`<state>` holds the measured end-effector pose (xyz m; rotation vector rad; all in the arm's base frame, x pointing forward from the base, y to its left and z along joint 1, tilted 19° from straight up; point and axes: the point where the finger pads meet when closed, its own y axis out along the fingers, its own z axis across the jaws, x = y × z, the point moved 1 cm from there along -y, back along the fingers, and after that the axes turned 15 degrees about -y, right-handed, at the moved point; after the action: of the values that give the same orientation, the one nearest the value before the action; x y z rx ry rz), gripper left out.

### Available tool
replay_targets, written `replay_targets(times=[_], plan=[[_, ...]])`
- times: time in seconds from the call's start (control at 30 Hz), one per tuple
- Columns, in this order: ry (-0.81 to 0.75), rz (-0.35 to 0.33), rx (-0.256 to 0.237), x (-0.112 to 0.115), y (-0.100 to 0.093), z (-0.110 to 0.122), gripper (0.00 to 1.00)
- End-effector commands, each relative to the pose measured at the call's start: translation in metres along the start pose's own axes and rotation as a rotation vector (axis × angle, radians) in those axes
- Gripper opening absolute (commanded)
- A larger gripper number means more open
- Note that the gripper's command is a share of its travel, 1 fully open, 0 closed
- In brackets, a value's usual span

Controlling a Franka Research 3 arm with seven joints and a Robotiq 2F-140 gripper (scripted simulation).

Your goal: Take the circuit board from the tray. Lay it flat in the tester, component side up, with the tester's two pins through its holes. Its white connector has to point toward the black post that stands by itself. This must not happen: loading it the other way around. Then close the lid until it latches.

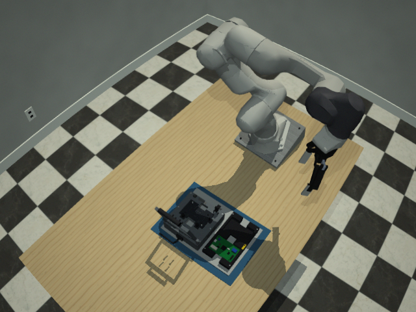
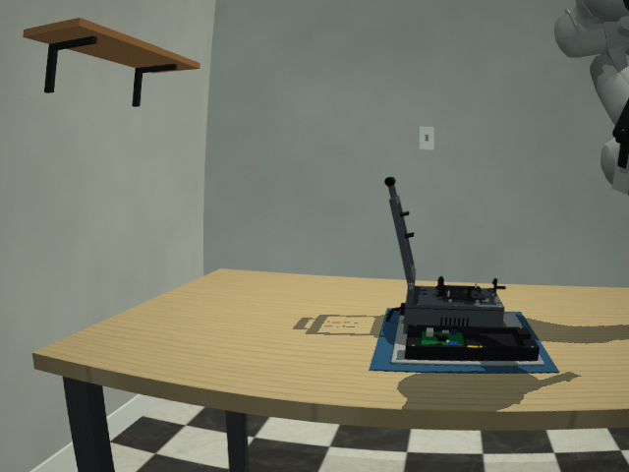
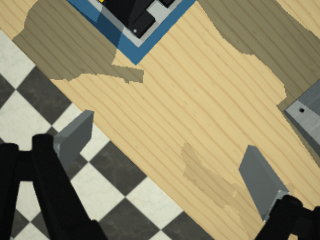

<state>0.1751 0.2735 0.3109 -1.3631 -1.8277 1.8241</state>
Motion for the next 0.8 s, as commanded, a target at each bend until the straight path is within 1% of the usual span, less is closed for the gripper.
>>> replay_targets(times=[0.0,0.7,0.73,0.77], plan=[[-0.092,-0.007,0.005,-0.0055,-0.0009,-0.0061,1.0],[-0.092,-0.007,0.005,-0.0055,-0.0009,-0.0061,1.0],[-0.183,-0.02,0.009,-0.011,-0.0021,-0.0129,1.0],[-0.183,-0.02,0.009,-0.011,-0.0021,-0.0129,1.0]])
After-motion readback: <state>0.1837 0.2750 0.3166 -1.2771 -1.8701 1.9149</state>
